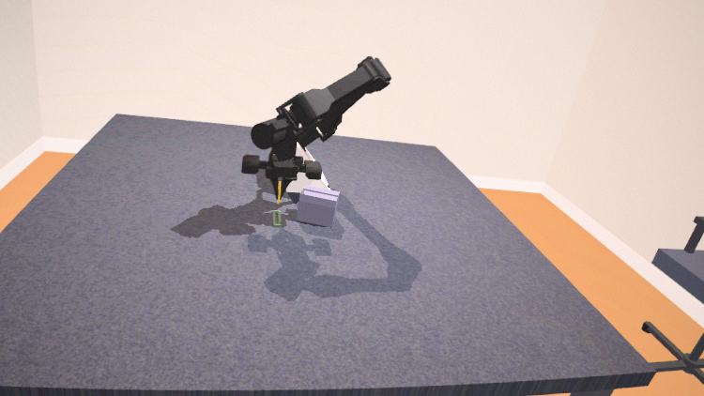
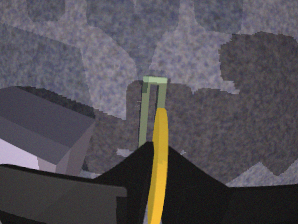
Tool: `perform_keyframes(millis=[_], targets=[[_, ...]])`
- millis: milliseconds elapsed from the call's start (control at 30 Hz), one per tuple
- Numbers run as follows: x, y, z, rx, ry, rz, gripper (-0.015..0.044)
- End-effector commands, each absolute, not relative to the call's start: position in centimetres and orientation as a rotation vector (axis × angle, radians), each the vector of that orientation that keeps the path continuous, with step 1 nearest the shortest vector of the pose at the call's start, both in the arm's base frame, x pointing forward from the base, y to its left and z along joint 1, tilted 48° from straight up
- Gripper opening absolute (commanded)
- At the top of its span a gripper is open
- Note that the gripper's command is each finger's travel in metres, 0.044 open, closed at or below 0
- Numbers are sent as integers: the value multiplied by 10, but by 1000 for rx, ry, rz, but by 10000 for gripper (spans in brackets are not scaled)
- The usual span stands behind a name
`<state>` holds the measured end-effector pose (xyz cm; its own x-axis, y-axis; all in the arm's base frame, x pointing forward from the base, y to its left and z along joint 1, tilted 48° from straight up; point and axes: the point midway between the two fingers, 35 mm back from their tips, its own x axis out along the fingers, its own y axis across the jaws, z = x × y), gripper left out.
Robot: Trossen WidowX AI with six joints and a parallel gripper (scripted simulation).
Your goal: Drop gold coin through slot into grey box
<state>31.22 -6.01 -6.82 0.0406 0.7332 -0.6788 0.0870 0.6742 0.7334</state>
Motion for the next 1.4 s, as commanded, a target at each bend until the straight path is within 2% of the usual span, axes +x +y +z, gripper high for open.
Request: perform_keyframes(millis=[0,567,1367], targets=[[313,-69,-61,711,1465,565,0],[308,-93,-36,695,1456,583,0],[309,-88,-30,45,1075,1086,0]])
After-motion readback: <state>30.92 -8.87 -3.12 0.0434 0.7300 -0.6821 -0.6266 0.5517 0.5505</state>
